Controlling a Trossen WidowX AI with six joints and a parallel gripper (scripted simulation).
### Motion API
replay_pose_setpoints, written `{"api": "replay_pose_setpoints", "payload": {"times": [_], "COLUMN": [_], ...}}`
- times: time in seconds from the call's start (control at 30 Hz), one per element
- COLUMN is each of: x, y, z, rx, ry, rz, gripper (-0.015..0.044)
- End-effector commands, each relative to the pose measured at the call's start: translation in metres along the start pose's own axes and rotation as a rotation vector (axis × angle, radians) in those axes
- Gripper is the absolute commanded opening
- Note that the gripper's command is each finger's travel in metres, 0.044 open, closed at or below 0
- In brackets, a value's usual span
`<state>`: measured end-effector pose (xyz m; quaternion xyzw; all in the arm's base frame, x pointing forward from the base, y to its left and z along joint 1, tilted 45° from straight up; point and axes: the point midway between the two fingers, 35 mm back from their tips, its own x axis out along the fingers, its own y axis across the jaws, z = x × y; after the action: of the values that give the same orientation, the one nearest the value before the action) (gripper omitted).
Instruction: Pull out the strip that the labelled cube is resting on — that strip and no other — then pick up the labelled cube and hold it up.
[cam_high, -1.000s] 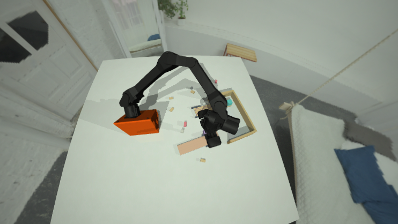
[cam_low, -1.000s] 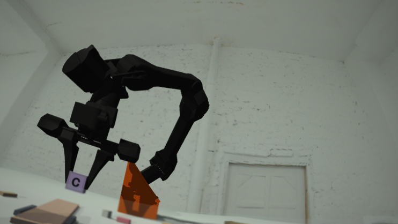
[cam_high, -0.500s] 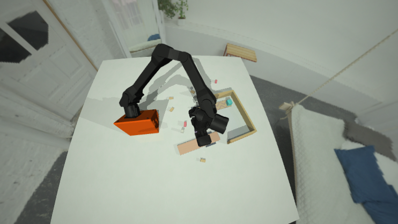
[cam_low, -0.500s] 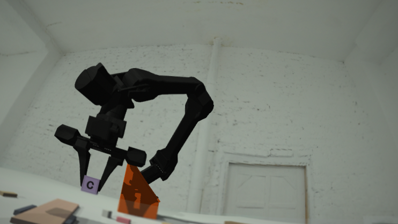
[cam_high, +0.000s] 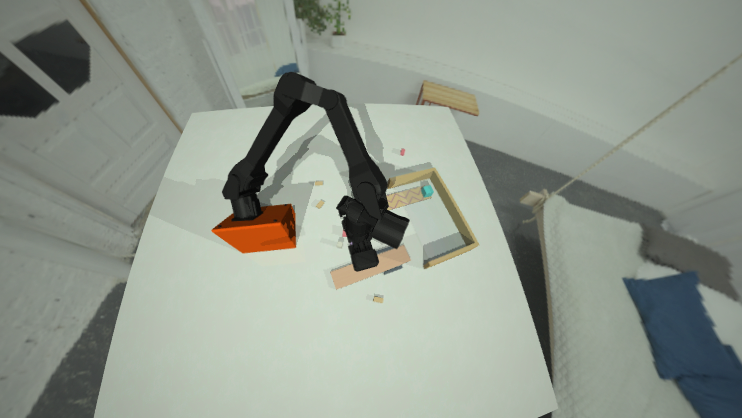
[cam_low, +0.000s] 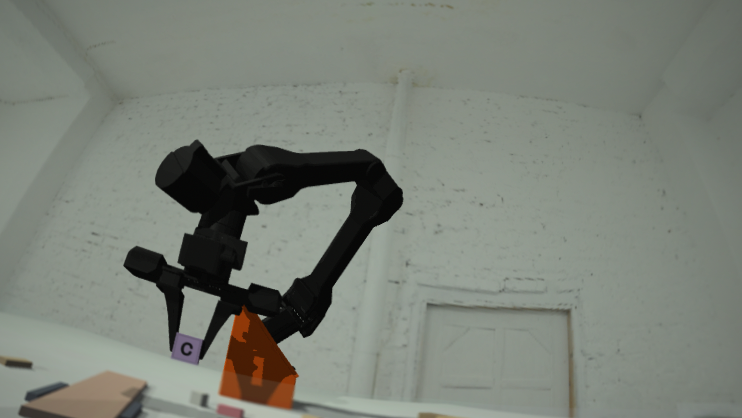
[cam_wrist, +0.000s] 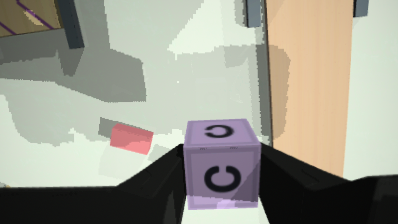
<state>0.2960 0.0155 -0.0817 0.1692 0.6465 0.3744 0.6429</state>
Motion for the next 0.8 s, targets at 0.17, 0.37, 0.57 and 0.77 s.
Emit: {"api": "replay_pose_setpoints", "payload": {"times": [0.17,0.37,0.57,0.77], "x": [-0.033,-0.033,-0.033,-0.033], "y": [0.0,0.0,0.0,0.0], "z": [-0.002,-0.002,-0.002,-0.002], "rx": [-0.001,-0.001,-0.001,-0.001], "ry": [0.0,0.0,0.0,0.0], "rz": [-0.007,-0.007,-0.007,-0.007], "gripper": [0.0,0.0,0.0,0.0]}}
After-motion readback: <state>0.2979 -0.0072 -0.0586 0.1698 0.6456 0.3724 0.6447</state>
